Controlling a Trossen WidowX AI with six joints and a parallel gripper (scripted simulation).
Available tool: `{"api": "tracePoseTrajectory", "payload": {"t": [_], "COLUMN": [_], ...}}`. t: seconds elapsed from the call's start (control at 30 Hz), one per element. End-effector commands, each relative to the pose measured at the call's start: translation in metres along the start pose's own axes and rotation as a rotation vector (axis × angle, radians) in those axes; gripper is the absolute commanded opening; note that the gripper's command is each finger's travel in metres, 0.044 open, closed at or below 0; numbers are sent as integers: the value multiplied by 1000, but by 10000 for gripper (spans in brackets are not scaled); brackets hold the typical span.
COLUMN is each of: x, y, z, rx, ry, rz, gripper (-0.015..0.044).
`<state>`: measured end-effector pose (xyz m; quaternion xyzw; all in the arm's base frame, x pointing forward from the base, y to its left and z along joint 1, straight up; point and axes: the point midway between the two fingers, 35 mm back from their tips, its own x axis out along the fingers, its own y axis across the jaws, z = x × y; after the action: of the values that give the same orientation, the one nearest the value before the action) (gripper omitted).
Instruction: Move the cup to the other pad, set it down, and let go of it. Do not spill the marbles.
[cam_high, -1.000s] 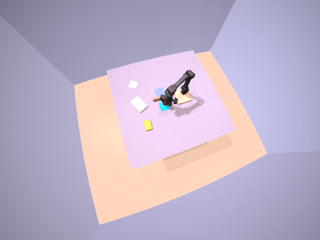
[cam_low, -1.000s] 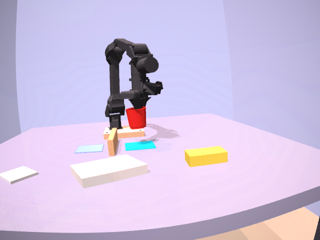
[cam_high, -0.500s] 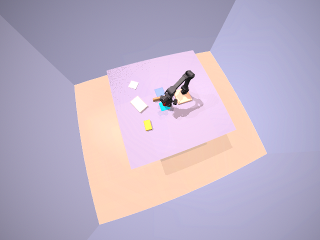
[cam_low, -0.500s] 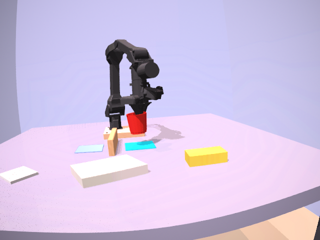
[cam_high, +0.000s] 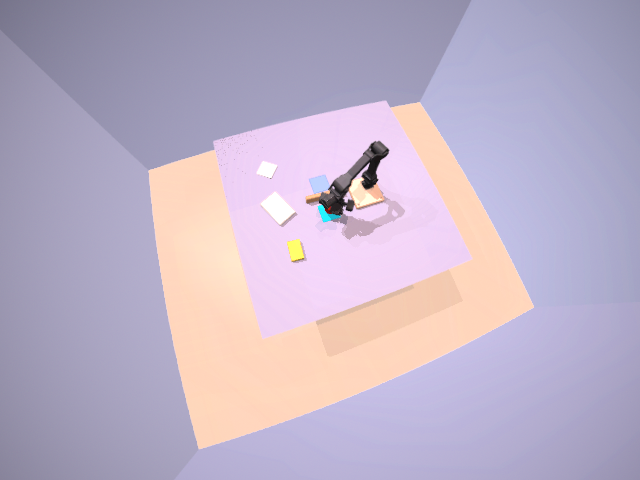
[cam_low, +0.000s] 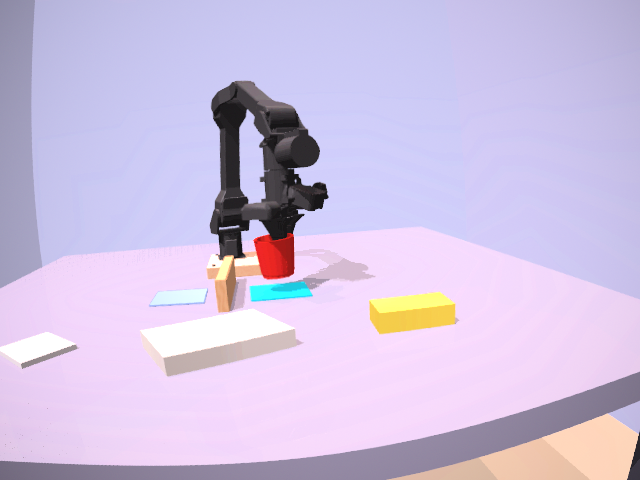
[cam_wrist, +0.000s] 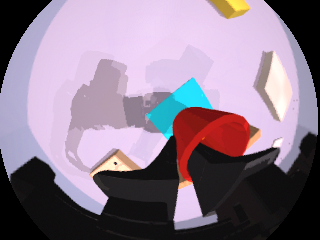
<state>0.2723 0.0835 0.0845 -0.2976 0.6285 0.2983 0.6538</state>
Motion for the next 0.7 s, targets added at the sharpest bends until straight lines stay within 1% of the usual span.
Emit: {"api": "tracePoseTrajectory", "payload": {"t": [0.0,0.43,0.67], "x": [8,25,22], "y": [1,2,1], "z": [-2,-3,-1], "rx": [4,4,0], "ry": [6,6,2], "rz": [3,3,1], "gripper": [0,0,0]}}
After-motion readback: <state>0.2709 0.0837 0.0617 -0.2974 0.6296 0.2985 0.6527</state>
